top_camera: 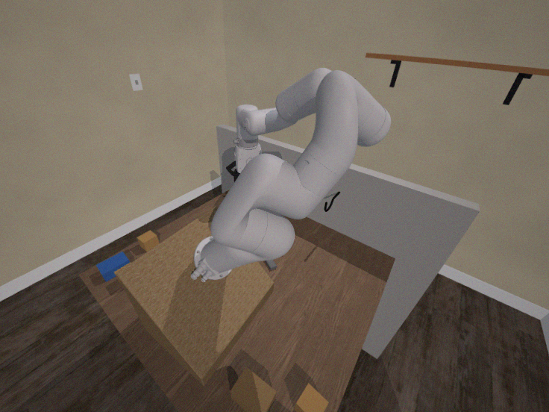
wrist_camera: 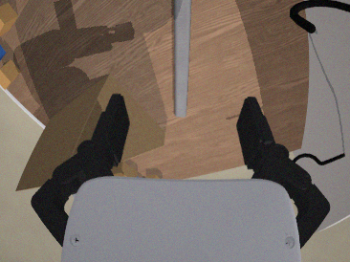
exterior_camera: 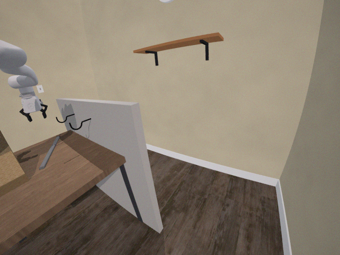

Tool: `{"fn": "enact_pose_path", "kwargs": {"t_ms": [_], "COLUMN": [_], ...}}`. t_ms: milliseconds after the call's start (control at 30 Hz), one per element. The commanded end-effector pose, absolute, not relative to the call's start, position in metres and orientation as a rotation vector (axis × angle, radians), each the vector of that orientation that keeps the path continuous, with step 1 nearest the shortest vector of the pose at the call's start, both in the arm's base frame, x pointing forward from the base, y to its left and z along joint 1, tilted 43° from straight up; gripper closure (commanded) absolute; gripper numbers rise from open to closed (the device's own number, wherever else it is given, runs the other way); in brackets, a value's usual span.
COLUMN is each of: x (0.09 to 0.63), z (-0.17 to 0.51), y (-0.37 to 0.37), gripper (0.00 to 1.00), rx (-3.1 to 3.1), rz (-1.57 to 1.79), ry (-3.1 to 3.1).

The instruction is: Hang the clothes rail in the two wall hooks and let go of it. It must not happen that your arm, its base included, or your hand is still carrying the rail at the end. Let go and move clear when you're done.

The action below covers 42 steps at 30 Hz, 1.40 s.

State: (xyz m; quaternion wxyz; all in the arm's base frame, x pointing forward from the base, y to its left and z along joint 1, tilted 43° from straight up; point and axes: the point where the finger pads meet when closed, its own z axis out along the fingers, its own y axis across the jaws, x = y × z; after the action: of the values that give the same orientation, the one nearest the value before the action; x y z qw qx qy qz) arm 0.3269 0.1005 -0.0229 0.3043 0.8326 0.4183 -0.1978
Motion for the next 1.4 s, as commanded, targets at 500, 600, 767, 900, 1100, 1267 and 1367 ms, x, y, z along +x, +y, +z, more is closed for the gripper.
{"fn": "enact_pose_path", "kwargs": {"t_ms": [500, 600, 767, 900, 1100, 1267, 1367], "x": [0.326, 0.325, 0.325, 0.324, 0.324, 0.323, 0.323], "z": [-0.043, -0.046, -0.051, -0.056, -0.063, -0.067, -0.07], "y": [0.083, 0.081, 0.076, 0.072, 0.065, 0.062, 0.058], "gripper": [0.0, 0.0, 0.0, 0.0, 0.0, 0.0, 0.0], "rx": [2.206, 2.206, 2.206, 2.206, 2.206, 2.206, 2.206], "rz": [-0.52, -0.52, -0.52, -0.52, -0.52, -0.52, -0.52], "ry": [1.11, 1.11, 1.11, 1.11, 1.11, 1.11, 1.11]}}
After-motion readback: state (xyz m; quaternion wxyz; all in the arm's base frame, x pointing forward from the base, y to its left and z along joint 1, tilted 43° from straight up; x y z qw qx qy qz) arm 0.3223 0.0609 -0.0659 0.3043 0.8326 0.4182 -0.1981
